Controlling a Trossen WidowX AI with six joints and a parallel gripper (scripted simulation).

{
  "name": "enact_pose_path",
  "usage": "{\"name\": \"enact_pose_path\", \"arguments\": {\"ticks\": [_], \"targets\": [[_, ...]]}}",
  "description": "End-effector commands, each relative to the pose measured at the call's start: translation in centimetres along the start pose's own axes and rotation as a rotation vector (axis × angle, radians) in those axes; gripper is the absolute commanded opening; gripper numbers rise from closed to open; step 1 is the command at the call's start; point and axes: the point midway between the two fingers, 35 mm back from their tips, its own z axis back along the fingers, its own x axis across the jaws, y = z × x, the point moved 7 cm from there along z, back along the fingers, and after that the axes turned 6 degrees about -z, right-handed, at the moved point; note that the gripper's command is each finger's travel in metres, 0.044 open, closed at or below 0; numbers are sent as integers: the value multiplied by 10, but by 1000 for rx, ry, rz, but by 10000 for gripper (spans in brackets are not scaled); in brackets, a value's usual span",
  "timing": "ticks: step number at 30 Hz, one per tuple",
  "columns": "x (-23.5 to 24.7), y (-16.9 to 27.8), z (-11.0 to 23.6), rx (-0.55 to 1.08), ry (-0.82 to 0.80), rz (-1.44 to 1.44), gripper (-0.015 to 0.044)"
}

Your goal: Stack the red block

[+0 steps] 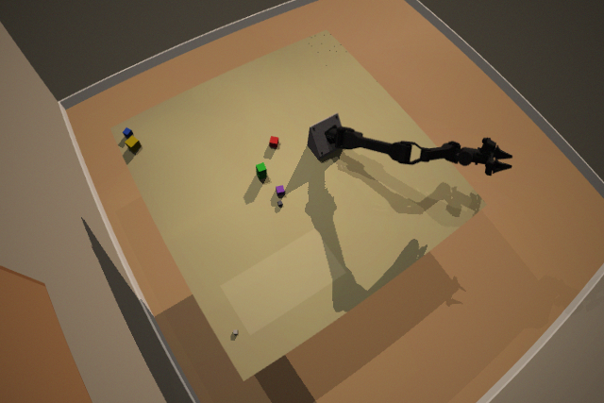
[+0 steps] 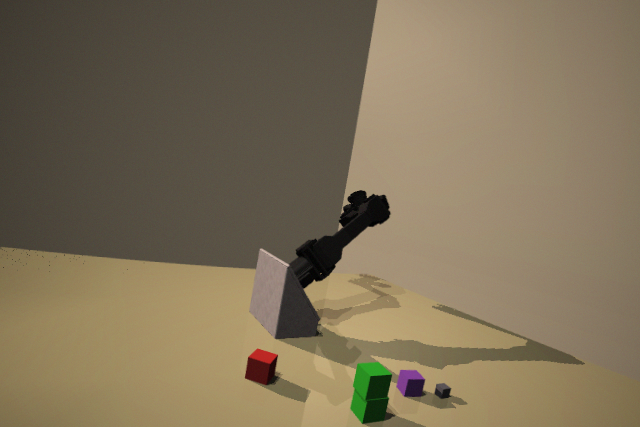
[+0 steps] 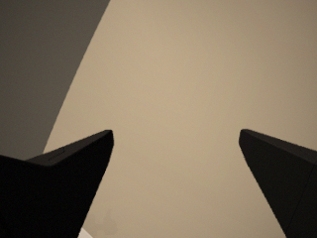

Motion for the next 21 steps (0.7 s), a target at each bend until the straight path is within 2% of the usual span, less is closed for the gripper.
{"name": "enact_pose_path", "arguments": {"ticks": [1,2,10,21], "targets": [[0,1,0,1,-1,2,426],[-1,3,0,5,-3,8,440],[-24,64,8,115,-57,142,440],[-100,142,29,286,-58,289,440]]}}
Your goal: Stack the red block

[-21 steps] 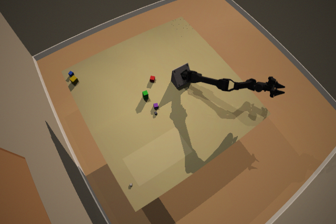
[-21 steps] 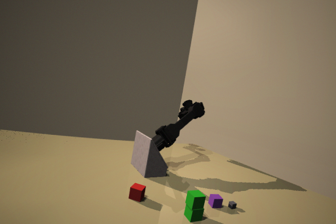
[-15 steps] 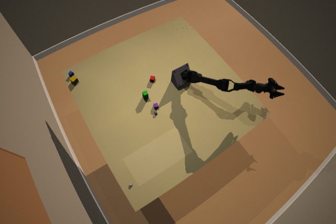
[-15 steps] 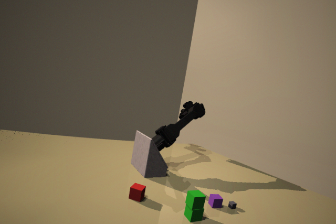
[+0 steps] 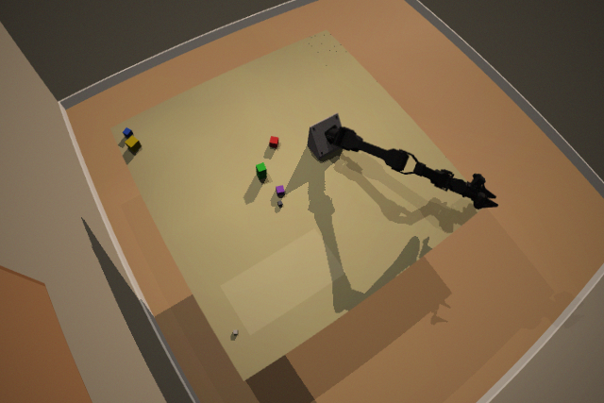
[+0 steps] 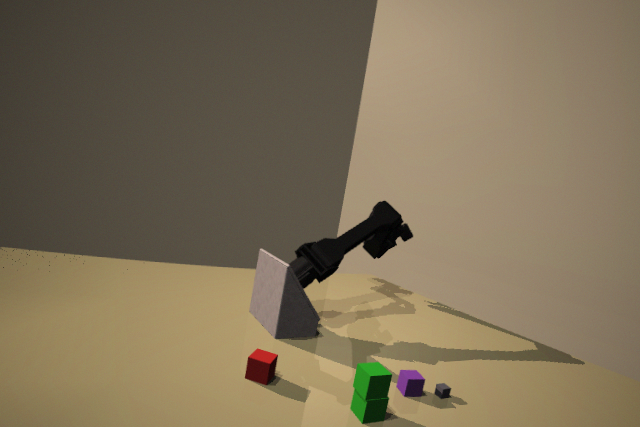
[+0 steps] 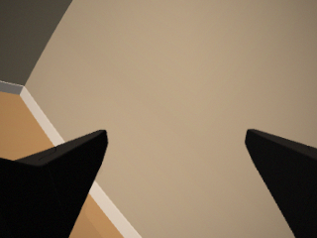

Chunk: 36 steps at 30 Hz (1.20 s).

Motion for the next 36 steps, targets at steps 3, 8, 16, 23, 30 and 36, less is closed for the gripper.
{"name": "enact_pose_path", "arguments": {"ticks": [3,8,16,23,30,36], "targets": [[-38,45,7,90,5,66,440],[-68,82,18,176,10,125,440],[-122,132,43,319,25,214,440],[-171,166,71,448,46,286,440],[-220,190,105,580,77,353,440],[-262,205,138,700,107,411,440]]}}
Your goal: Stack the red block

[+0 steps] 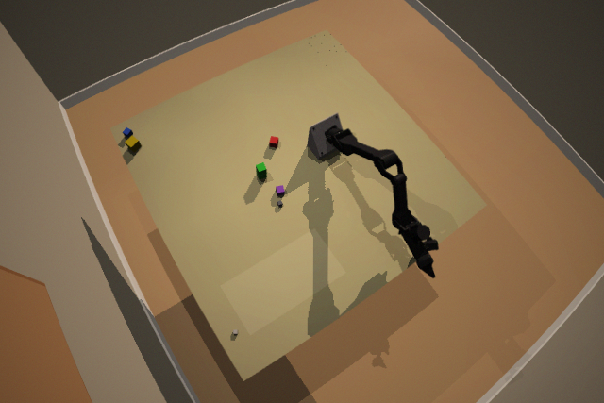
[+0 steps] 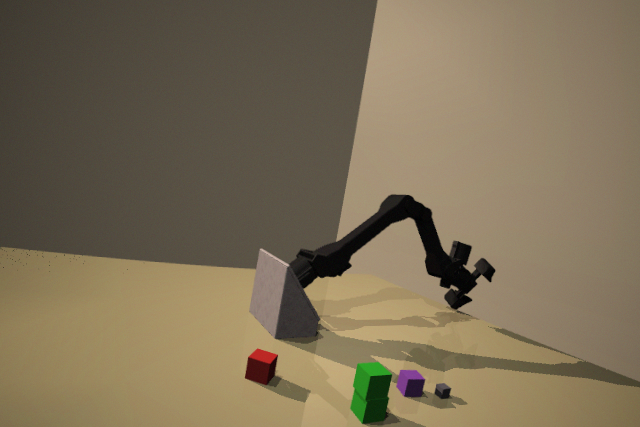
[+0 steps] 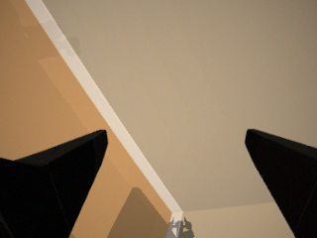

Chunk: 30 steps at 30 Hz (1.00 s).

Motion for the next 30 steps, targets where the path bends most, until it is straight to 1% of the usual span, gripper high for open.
{"name": "enact_pose_path", "arguments": {"ticks": [1,10,17,23,30], "targets": [[-22,29,9,85,14,39,440],[-58,105,33,313,9,148,440],[-84,165,63,507,-13,217,440],[-104,215,98,682,-48,260,440],[-126,276,154,906,-121,289,440]]}}
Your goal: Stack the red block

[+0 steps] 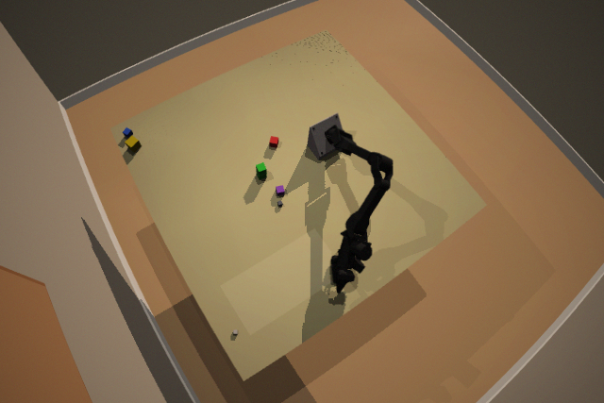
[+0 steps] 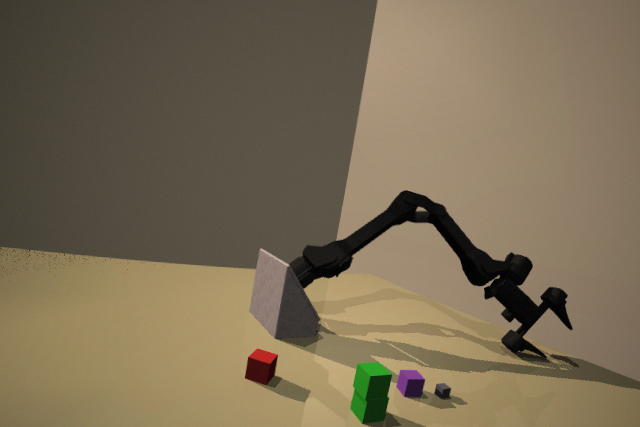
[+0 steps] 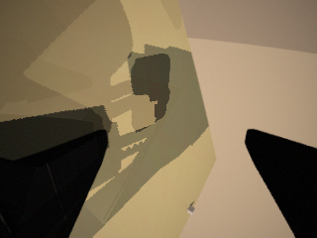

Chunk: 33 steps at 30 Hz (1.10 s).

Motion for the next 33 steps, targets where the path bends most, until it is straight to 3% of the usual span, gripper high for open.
{"name": "enact_pose_path", "arguments": {"ticks": [1,8,15,33], "targets": [[3,52,0,125,-58,27,440],[11,144,13,348,-175,23,440],[21,233,48,563,-300,-34,440],[66,397,202,972,-597,-408,440]]}}
